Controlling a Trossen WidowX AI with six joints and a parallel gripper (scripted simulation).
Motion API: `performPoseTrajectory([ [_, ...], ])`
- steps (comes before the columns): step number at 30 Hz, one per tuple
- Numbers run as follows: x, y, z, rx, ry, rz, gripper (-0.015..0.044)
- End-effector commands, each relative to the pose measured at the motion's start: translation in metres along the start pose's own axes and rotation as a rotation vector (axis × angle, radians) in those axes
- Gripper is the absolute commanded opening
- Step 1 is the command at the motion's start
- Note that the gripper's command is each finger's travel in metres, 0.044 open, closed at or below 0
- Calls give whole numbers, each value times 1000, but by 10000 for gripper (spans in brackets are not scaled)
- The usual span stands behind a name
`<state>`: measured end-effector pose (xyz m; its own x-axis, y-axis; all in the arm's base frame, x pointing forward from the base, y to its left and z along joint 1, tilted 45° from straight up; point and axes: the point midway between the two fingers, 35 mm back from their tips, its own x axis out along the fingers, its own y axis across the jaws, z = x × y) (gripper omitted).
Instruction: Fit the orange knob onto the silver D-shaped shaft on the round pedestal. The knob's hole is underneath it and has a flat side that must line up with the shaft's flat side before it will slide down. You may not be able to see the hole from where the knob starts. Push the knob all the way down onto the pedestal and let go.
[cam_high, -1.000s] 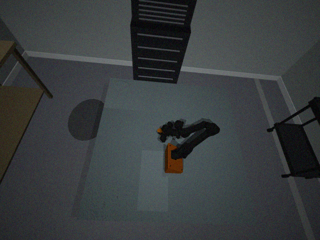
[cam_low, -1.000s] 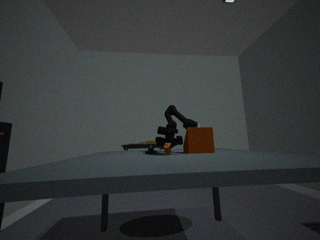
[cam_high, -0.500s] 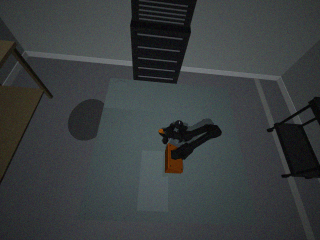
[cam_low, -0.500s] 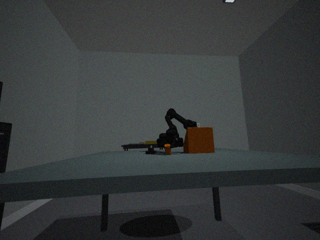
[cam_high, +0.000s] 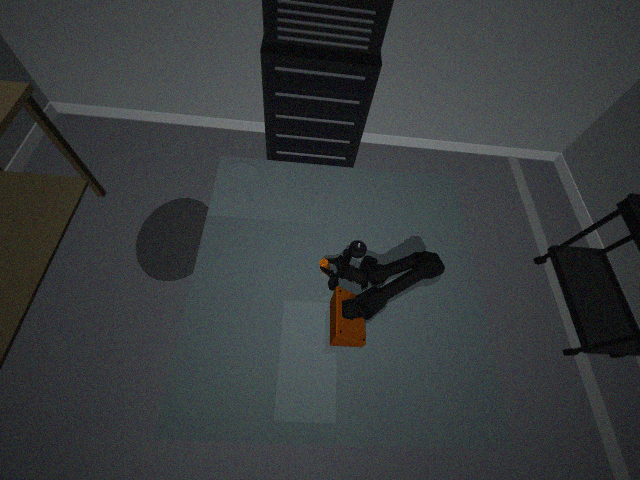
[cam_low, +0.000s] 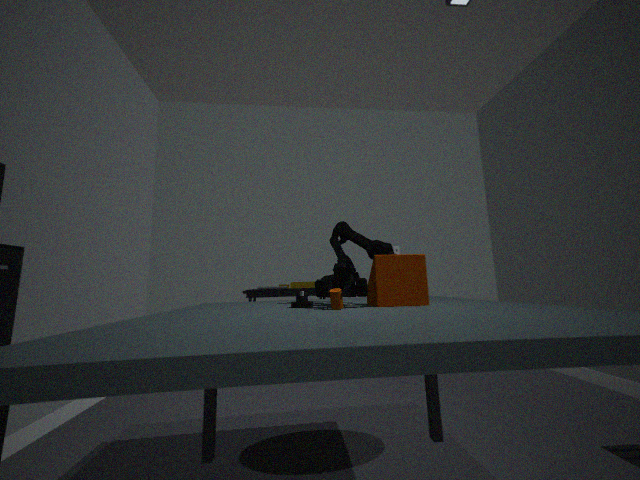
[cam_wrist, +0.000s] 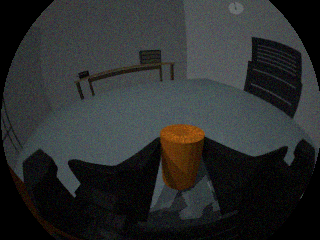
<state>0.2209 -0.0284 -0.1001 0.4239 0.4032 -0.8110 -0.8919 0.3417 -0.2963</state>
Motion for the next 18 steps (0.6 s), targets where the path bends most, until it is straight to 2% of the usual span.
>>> performPoseTrajectory([
  [1, 0, 0, 0, -1, -1, 0, 231],
  [2, 0, 0, 0, -1, -1, 0, 258],
  [3, 0, 0, 0, -1, -1, 0, 260],
  [18, 0, 0, 0, -1, -1, 0, 260],
])
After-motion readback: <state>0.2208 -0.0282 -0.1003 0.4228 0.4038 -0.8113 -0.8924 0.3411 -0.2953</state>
